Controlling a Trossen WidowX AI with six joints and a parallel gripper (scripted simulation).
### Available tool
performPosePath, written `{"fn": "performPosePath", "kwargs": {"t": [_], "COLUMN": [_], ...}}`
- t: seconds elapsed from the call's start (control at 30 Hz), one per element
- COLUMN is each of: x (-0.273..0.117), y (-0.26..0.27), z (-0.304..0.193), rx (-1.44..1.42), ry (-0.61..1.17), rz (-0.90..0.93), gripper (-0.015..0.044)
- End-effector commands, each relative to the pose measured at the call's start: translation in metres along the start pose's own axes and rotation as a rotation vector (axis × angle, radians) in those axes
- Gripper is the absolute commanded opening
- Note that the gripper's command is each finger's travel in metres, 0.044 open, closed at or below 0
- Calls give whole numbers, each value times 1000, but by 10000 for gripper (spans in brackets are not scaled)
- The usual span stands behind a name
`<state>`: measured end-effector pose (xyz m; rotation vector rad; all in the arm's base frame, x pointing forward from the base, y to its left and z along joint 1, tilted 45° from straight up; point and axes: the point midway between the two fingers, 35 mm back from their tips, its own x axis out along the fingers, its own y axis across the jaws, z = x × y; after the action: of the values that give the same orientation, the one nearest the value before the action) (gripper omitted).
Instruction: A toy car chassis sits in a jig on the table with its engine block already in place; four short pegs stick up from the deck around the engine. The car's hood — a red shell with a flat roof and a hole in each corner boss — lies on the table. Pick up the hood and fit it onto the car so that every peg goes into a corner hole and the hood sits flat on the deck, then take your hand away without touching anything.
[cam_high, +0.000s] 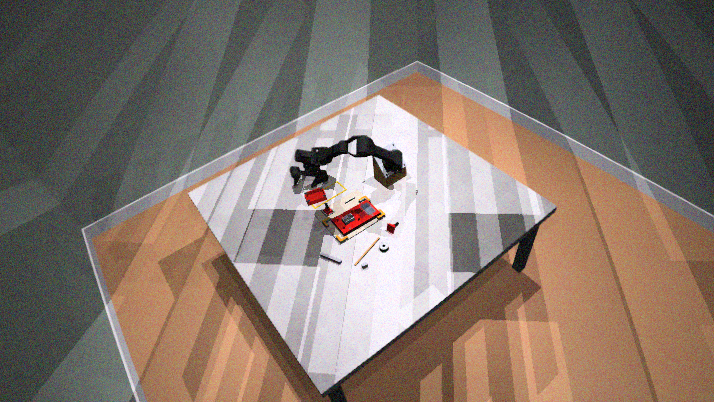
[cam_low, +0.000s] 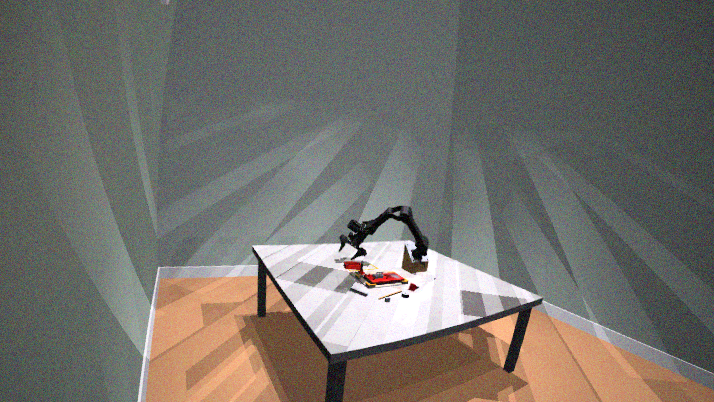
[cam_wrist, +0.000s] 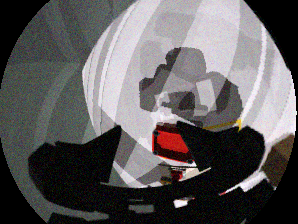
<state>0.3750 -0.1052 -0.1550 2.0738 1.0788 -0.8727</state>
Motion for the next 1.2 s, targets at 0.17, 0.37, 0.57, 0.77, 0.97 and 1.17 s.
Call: {"fn": "performPosePath", "kwargs": {"t": [0.17, 0.37, 0.57, 0.77, 0.97, 1.17], "x": [-8, -25, -50, -53, -52, -49], "y": [-13, -21, -30, -32, -32, -33], "z": [-9, -22, -40, -43, -43, -43], "rx": [-629, -1036, -1421, -1463, -1463, -1464], "ry": [-54, -144, -277, -295, -295, -295], "rz": [202, 332, 446, 457, 457, 458], "gripper": [440, 440, 440, 440, 440, 440]}}
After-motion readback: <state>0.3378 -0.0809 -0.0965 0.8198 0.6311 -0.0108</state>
